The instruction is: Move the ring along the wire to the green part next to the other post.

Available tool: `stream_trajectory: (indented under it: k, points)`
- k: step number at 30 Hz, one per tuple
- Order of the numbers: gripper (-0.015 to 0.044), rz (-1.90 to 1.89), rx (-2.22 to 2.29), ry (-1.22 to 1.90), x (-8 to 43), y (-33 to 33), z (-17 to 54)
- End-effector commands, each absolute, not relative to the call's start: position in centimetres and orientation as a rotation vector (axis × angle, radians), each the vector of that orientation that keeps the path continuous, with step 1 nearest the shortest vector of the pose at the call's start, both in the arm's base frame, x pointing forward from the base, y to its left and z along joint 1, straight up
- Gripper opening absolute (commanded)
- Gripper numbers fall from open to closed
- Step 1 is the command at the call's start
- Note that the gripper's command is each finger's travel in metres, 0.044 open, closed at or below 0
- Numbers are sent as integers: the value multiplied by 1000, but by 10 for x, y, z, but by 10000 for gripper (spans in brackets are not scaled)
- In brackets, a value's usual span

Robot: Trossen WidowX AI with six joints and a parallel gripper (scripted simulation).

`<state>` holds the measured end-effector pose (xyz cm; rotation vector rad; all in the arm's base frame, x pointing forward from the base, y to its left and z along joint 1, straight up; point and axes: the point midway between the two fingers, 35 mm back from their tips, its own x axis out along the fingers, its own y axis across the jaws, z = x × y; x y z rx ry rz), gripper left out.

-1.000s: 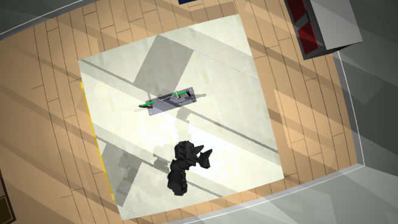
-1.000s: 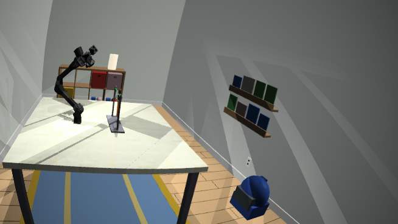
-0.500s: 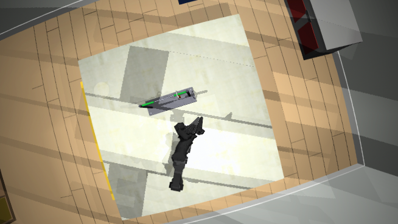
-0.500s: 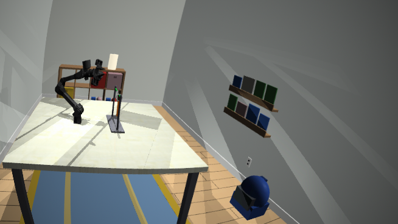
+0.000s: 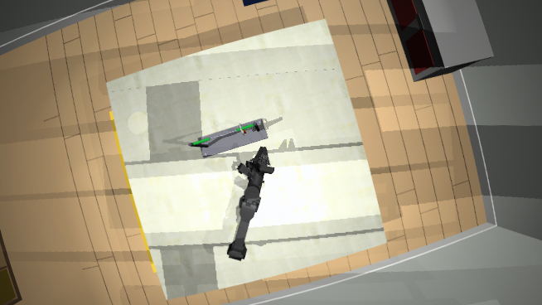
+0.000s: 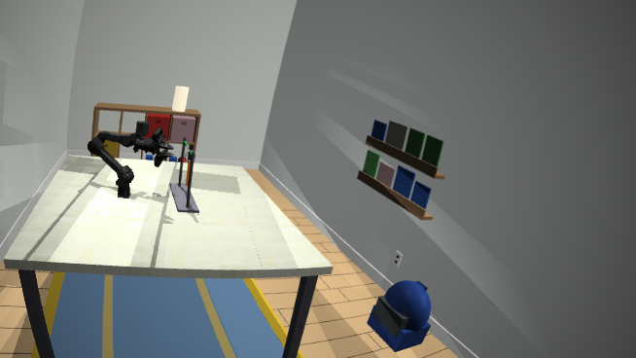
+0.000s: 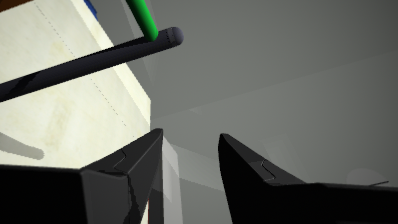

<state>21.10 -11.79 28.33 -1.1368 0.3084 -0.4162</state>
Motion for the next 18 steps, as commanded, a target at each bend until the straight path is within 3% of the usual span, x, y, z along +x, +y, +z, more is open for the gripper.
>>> stream_trajectory:
  k: [1,11,18]
  points:
    - [160,-290,-768,274,216,-103,218]
    - [160,-122,-90,313,216,-67,110]
    - [160,-107,-4,326,218,-60,98]
